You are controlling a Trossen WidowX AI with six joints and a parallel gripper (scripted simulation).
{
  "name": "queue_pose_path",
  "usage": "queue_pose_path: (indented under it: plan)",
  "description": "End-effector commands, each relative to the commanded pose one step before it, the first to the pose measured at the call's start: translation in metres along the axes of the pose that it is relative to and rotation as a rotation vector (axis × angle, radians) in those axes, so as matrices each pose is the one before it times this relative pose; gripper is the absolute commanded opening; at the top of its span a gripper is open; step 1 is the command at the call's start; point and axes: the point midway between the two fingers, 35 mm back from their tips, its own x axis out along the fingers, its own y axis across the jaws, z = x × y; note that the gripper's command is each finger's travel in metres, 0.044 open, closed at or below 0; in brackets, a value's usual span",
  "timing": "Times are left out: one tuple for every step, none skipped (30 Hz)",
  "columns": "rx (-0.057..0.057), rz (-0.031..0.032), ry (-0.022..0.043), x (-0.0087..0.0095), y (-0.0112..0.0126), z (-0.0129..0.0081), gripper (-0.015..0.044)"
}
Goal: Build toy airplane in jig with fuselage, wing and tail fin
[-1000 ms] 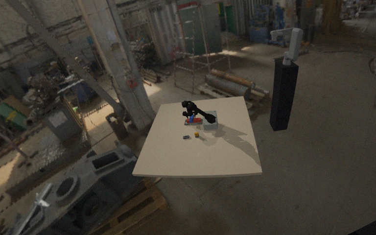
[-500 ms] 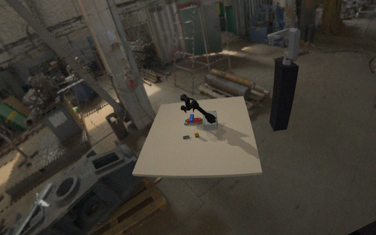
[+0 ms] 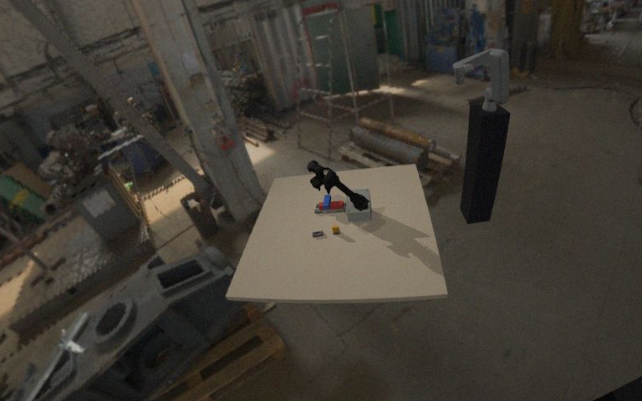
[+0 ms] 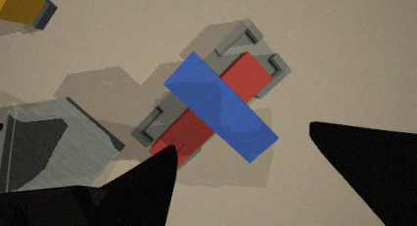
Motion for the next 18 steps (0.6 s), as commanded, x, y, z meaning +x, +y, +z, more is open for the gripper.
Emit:
queue_pose_path:
  plan:
    - [0.7135,0.00478,0.00541,0.00033,-0.00051,-0.00081,0.0440]
    - [0.0989,-0.00002,-0.00001,-0.00004,-0.00006,0.00012,0.0440]
    - [0.0816,-0.00001,-0.00001,-0.00003,-0.00004,0.00011,0.0440]
    - [0.0490,-0.00001,-0.00001,-0.00002,-0.00002,0.00007,0.0440]
    - [0.0163,0.00000,0.00000,-0.00001,0.00000,0.00002,0.0440]
    - [0.0000,0.00000,0.00000,0.00000,0.00000,0.00000,0.0440]
    - [0.0000,0.00000,0.00000,0.00000,0.00000,0.00000,0.0440]
    - [0.0000,0.00000,0.00000,0.00000,0.00000,0.00000,0.0440]
    - [0.0000,0.00000,0.00000,0.00000,0.00000,0.00000,0.0440]
    - [0.0000,0.00000,0.00000,0.00000,0.00000,0.00000,0.0440]
    - [0.0000,0.00000,0.00000,0.00000,0.00000,0.00000,0.0440]
    - [0.0000,0.00000,0.00000,0.00000,0.00000,0.00000,0.0440]
    - [0.0000,0.00000,0.00000,0.00000,0.00000,0.00000,0.0440]
    - [0.0000,0.00000,0.00000,0.00000,0.00000,0.00000,0.0440]
    - [0.0000,0.00000,0.00000,0.00000,0.00000,0.00000,0.0440]
    - [0.0000,0.00000,0.00000,0.00000,0.00000,0.00000,0.0440]
    - [0.0000,0.00000,0.00000,0.00000,0.00000,0.00000,0.0440]
    - [0.0000,0.00000,0.00000,0.00000,0.00000,0.00000,0.0440]
